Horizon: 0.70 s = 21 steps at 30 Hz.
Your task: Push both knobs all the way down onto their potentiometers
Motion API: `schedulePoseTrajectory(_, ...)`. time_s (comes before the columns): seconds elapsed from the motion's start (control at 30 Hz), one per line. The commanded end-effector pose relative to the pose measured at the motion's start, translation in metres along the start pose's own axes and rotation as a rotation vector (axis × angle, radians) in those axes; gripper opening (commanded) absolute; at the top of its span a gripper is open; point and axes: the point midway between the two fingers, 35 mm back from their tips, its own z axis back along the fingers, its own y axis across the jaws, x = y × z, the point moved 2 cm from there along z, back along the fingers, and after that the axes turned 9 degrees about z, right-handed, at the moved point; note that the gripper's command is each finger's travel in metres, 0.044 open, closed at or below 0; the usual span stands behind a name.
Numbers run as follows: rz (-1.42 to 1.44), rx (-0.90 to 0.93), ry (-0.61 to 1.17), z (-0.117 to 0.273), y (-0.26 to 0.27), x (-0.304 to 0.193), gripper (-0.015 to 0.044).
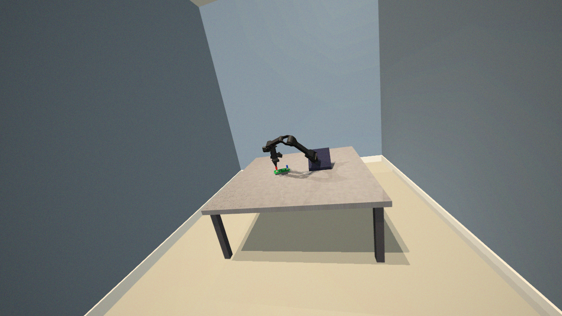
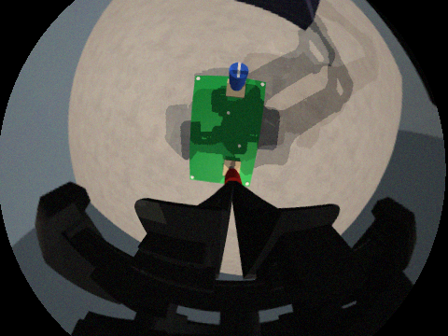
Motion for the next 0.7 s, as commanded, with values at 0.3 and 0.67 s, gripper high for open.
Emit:
schedulePoseTrajectory(0.3, 0.002, -0.004, 0.003, -0.0039, -0.0010, -0.0015, 0.0000)
schedulePoseTrajectory(0.67, 0.002, -0.004, 0.003, -0.0067, -0.0010, -0.0015, 0.0000)
